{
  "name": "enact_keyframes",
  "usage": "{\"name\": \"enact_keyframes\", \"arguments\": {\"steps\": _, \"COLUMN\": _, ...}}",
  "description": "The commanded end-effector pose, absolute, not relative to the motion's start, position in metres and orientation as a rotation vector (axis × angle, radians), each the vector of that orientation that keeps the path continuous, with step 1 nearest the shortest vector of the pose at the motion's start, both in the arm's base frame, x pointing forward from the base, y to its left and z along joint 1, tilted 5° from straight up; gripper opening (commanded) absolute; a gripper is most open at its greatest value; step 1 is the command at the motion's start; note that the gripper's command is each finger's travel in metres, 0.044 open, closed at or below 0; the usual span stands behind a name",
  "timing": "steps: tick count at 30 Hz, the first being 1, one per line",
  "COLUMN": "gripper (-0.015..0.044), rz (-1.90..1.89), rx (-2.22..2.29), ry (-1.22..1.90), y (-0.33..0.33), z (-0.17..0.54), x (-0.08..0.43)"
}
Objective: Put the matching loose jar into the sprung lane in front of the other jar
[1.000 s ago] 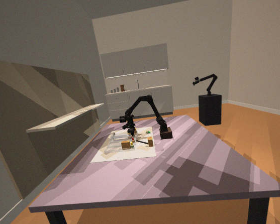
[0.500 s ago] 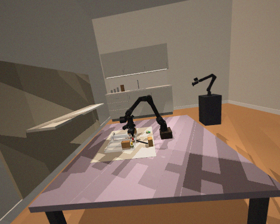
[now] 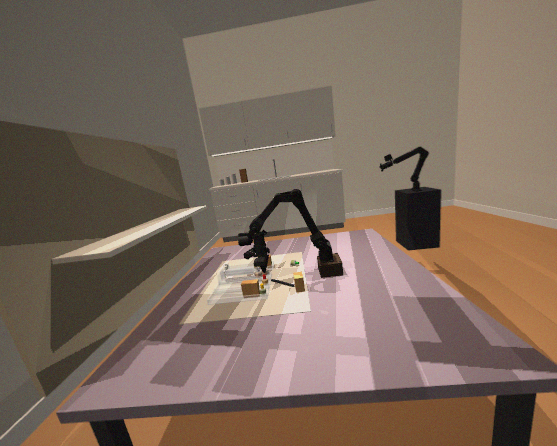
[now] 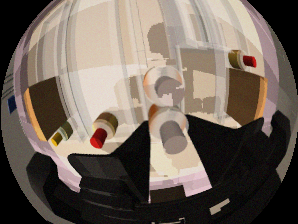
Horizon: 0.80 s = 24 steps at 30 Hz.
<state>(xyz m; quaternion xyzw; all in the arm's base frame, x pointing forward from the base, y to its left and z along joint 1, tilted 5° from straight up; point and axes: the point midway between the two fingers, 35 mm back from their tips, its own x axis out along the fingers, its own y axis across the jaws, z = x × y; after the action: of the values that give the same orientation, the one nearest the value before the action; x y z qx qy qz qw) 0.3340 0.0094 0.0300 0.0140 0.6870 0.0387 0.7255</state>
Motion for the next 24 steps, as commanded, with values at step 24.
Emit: {"name": "enact_keyframes", "arguments": {"steps": 24, "gripper": 0.0, "rz": 0.078, "rx": 0.031, "ry": 1.493, "y": 0.0095, "z": 0.0214, "x": 0.3384}}
